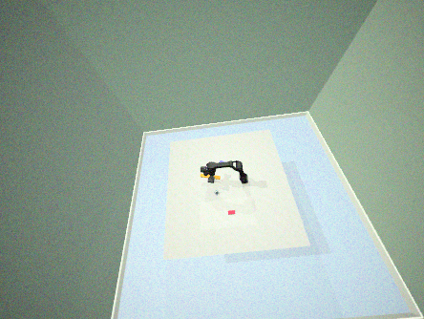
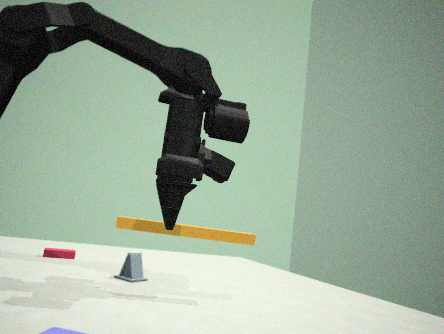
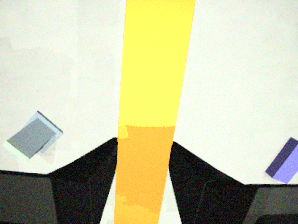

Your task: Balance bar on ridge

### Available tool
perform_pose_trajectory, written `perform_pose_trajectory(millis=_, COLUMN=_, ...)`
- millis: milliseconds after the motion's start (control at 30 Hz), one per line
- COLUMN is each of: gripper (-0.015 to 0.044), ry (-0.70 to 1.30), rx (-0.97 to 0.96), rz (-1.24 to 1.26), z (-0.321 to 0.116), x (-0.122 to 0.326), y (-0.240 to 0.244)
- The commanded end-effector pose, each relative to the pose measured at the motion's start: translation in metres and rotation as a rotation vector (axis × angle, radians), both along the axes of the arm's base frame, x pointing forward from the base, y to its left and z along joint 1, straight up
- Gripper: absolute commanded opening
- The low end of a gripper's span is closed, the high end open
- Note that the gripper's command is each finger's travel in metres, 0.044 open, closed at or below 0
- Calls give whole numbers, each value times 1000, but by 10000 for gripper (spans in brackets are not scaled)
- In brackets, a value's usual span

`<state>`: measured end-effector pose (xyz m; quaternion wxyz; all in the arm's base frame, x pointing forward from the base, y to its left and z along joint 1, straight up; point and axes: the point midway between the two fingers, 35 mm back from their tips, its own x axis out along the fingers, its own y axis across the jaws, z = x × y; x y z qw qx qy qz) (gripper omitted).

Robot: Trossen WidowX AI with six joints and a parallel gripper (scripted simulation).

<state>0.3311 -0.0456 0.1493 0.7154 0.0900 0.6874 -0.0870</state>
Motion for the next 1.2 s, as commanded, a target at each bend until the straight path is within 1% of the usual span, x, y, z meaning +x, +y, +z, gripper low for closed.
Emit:
perform_pose_trajectory(millis=0, gripper=0, ry=7, rx=0, rz=-62, z=0, x=-2, y=14)
perform_pose_trajectory(millis=1167, gripper=0, ry=12, rx=33, rz=-652, z=2, x=-31, y=148)
